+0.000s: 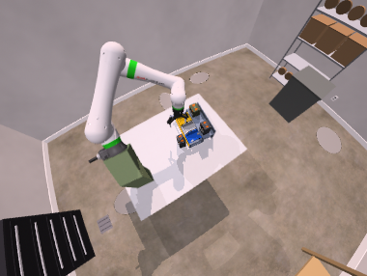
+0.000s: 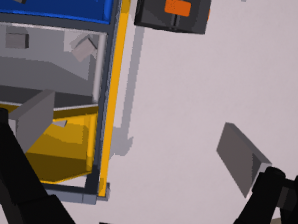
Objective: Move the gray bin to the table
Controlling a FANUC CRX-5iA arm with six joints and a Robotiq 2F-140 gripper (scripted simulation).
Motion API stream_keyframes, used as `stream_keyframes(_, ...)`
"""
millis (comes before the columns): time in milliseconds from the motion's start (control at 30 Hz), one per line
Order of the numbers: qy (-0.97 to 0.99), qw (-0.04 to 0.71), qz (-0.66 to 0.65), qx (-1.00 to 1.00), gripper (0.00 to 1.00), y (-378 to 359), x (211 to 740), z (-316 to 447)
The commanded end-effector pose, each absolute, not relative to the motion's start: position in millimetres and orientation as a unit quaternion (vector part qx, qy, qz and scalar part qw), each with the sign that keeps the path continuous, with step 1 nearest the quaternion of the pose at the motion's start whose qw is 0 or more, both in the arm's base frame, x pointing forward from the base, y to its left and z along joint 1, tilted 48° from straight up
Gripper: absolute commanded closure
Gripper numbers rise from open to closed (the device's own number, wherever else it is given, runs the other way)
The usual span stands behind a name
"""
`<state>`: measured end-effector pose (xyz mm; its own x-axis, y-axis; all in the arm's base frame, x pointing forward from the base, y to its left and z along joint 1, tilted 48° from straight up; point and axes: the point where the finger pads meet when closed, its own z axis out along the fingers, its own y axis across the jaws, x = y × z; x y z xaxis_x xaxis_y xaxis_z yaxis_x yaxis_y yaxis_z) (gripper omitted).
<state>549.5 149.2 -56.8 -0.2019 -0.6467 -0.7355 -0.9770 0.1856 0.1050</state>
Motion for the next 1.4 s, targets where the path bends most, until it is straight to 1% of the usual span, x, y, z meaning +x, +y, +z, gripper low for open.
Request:
stream_keyframes(0, 0.717, 0.284, 0.292, -0.566, 0.00, 150, 551, -58)
stream_keyframes(133, 0.717, 0.284, 0.292, -0.566, 0.00, 150, 551, -58)
stream_keyframes(300, 0.717, 0.308, 0.264, -0.567, 0.00, 151, 587, -94)
stream_keyframes(1367, 0.717, 0.308, 0.264, -0.567, 0.00, 151, 578, -85)
